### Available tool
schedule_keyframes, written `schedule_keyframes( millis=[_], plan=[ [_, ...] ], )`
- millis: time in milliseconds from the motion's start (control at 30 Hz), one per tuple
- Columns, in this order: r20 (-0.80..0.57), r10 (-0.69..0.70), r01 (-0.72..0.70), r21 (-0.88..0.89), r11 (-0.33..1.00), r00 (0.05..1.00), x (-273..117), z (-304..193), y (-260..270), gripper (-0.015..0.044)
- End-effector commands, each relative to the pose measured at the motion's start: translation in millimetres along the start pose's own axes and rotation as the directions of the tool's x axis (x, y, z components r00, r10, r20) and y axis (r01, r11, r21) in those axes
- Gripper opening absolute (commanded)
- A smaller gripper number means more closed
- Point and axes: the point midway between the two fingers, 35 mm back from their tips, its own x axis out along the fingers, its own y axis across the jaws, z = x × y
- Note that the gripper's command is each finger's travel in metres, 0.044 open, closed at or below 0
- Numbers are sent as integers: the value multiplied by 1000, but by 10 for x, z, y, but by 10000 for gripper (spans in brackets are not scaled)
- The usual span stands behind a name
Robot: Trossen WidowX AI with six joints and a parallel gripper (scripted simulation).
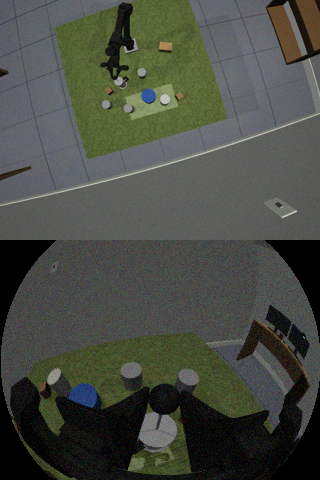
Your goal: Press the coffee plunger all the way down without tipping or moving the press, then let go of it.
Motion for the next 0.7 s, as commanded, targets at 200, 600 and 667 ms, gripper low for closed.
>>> schedule_keyframes(
  millis=[200,600,667],
  plan=[
    [-57,-3,3,8,1000,998,161,-329,-3,115],
    [-56,-3,3,8,1000,998,267,-495,0,115],
    [-56,-3,3,8,1000,998,285,-523,1,115]
  ],
)
